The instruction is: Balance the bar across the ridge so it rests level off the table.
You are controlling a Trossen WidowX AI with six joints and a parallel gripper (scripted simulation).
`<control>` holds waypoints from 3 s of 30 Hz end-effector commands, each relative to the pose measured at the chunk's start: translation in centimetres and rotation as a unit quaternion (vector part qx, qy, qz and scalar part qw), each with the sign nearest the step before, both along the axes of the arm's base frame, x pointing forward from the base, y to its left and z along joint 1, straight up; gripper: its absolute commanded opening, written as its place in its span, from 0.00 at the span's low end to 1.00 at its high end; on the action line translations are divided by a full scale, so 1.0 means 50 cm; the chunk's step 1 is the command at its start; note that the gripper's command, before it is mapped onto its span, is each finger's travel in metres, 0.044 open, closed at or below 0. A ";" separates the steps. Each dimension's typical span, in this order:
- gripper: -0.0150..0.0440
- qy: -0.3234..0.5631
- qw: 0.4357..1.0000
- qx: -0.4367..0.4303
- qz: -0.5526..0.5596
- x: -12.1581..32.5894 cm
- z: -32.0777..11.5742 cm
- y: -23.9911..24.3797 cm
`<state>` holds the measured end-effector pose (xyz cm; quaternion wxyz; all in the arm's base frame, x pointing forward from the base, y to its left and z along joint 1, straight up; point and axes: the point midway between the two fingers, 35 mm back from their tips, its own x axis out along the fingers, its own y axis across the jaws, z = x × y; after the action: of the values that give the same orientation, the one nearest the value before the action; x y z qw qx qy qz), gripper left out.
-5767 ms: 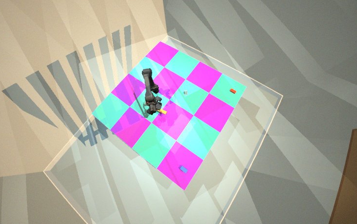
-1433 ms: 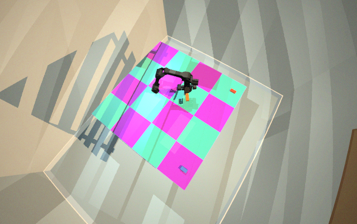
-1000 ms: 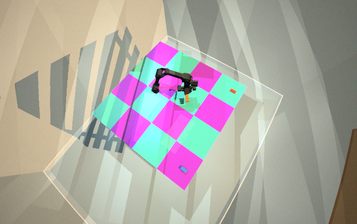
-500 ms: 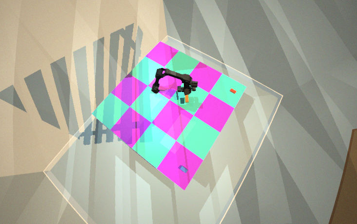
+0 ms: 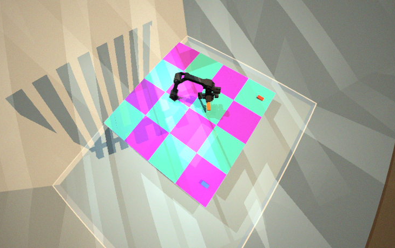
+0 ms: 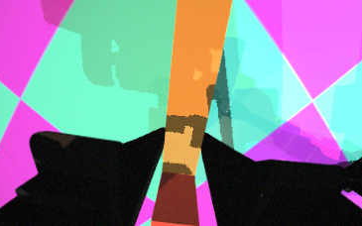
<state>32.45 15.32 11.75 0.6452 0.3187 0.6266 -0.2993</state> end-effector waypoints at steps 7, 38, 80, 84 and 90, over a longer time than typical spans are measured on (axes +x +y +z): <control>0.25 0.001 1.000 0.001 -0.001 -0.001 -0.002 0.001; 0.25 0.001 1.000 0.001 -0.001 -0.001 -0.007 0.001; 0.25 0.001 1.000 0.001 -0.001 -0.001 -0.014 0.001; 0.25 0.001 1.000 0.001 -0.001 -0.001 -0.015 0.001; 0.25 0.001 1.000 0.001 -0.001 -0.001 -0.016 0.001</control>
<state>32.41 15.34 11.08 0.6452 0.3183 0.6268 -0.2992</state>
